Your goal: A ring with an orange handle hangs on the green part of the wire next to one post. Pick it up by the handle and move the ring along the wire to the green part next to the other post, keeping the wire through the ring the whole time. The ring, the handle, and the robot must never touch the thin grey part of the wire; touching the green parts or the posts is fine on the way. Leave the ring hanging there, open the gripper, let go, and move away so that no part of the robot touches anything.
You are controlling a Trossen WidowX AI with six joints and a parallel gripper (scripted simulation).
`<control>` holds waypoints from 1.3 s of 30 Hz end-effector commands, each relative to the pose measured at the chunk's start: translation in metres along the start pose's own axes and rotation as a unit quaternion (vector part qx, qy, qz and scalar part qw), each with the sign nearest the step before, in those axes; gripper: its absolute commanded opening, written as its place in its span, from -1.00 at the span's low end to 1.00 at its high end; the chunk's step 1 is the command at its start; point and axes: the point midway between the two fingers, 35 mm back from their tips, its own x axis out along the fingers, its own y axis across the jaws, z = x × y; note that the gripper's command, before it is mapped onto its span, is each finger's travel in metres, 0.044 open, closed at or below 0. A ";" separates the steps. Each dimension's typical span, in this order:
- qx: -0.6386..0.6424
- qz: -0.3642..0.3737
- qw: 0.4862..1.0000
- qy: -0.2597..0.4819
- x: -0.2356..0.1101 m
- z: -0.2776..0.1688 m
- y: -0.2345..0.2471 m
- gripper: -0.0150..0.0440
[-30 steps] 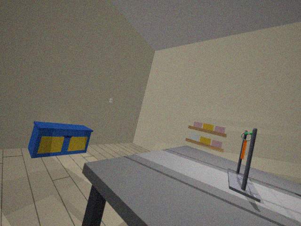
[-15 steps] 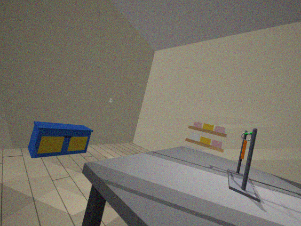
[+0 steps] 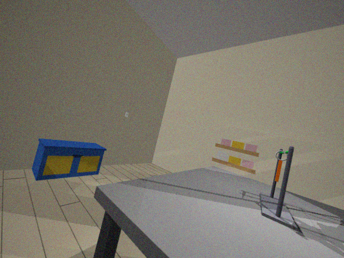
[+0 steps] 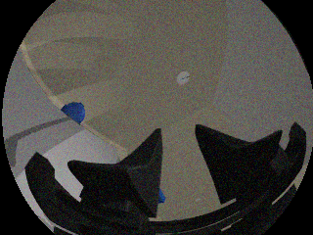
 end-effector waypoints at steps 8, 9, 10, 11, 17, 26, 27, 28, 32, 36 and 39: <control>0.050 0.026 0.996 0.074 -0.019 -0.081 0.018 0.05; 0.055 0.027 0.995 0.082 -0.022 -0.088 0.019 0.05; 0.060 0.028 0.994 0.090 -0.024 -0.096 0.020 0.05; 0.066 0.029 0.993 0.098 -0.027 -0.103 0.021 0.05; 0.103 0.030 0.983 0.147 -0.048 -0.145 0.028 0.05; 0.170 0.021 0.960 0.220 -0.089 -0.200 0.038 0.05; 0.178 0.019 0.957 0.228 -0.094 -0.205 0.039 0.05; 0.187 0.017 0.953 0.236 -0.099 -0.211 0.041 0.05; 0.221 0.006 0.938 0.267 -0.121 -0.230 0.045 0.05; 0.256 -0.009 0.920 0.297 -0.144 -0.247 0.050 0.05; 0.283 -0.023 0.905 0.318 -0.162 -0.258 0.054 0.05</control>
